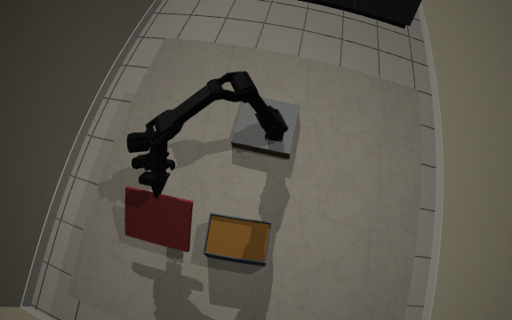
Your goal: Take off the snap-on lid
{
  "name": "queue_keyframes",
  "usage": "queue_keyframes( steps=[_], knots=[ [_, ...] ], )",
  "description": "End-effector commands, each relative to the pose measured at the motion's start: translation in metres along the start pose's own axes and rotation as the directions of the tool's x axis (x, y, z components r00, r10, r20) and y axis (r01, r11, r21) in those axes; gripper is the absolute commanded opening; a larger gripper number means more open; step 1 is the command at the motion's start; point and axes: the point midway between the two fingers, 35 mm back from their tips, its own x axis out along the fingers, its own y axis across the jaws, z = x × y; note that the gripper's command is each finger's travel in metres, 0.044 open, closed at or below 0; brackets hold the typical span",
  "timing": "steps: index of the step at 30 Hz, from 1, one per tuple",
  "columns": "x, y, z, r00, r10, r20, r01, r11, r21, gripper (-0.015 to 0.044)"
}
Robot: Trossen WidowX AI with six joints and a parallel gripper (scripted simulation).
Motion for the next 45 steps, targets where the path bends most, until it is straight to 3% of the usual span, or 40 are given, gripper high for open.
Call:
queue_keyframes(
  steps=[1,45],
  knots=[
    [0.001,0.000,0.000,1.000,0.011,-0.002,-0.011,1.000,-0.008,0.0000],
    [0.024,-0.027,0.000,1.000,0.011,-0.002,-0.011,1.000,-0.008,0.0000]
  ],
)
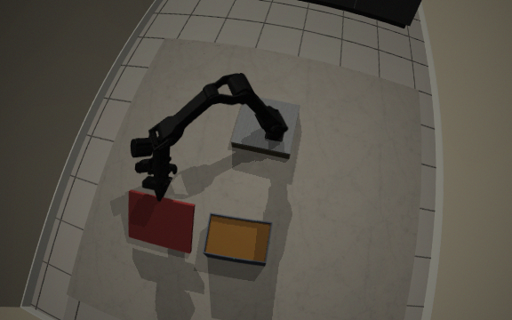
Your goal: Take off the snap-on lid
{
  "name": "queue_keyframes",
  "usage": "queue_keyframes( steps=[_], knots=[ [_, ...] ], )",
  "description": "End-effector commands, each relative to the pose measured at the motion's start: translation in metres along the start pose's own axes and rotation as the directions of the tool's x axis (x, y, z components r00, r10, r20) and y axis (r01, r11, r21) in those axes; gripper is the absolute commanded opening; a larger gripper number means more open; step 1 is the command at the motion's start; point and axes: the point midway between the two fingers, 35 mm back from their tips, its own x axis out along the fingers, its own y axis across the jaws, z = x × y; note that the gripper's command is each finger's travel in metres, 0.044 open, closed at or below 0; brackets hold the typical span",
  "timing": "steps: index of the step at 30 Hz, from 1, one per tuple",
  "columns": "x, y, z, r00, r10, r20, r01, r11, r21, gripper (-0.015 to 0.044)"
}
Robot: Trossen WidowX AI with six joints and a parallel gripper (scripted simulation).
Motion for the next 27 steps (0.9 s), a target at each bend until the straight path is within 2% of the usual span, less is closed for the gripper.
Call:
queue_keyframes(
  steps=[1,27],
  knots=[
    [0.001,0.000,0.000,1.000,0.011,-0.002,-0.011,1.000,-0.008,0.0000],
    [0.015,-0.016,0.000,1.000,0.011,-0.002,-0.011,1.000,-0.008,0.0000]
  ],
)
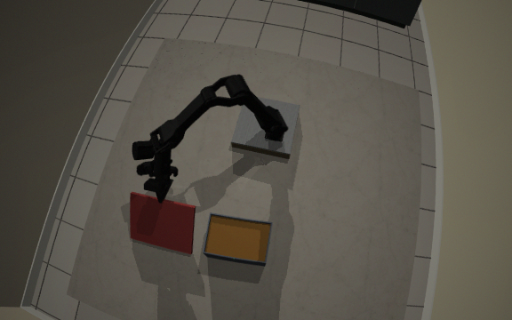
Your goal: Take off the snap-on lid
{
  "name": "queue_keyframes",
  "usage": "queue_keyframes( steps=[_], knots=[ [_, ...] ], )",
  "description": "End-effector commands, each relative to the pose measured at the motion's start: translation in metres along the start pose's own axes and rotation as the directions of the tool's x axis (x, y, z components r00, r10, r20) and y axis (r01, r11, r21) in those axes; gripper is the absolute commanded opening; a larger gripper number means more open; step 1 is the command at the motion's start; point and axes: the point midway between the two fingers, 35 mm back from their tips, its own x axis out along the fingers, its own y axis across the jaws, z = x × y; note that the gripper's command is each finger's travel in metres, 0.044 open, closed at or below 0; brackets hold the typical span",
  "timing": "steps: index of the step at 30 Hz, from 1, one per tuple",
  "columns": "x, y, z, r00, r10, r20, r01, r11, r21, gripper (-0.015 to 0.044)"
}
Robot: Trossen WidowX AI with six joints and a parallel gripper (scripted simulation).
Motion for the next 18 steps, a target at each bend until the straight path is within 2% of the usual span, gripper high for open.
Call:
queue_keyframes(
  steps=[1,18],
  knots=[
    [0.002,-0.001,-0.001,1.000,0.006,-0.004,-0.007,1.000,-0.005,0.0000],
    [0.011,-0.012,-0.001,1.000,0.006,-0.004,-0.006,1.000,-0.005,0.0000]
  ],
)
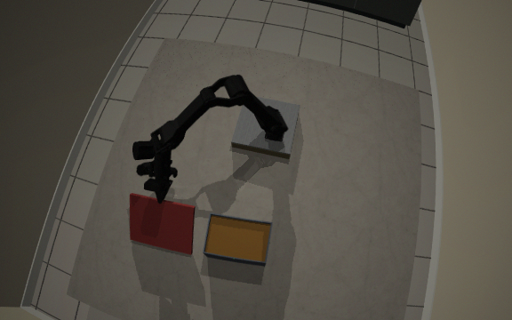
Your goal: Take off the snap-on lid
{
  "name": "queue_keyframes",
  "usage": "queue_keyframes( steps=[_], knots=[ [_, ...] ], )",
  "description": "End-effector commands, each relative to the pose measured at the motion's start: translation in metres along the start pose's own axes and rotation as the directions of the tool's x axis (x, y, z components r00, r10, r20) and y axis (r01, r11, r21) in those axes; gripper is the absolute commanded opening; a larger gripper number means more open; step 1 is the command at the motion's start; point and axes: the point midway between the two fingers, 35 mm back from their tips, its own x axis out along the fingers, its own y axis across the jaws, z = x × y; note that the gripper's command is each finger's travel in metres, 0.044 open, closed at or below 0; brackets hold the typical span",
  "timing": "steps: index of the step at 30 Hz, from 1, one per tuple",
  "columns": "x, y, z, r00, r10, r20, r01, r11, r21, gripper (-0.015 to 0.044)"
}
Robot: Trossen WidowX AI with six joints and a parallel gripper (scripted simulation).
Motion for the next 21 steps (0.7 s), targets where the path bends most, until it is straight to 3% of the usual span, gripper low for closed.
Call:
queue_keyframes(
  steps=[1,21],
  knots=[
    [0.007,-0.009,-0.002,1.000,-0.015,-0.008,0.015,1.000,0.005,0.0000],
    [0.017,-0.021,-0.003,1.000,-0.015,-0.008,0.015,1.000,0.005,0.0000]
  ],
)
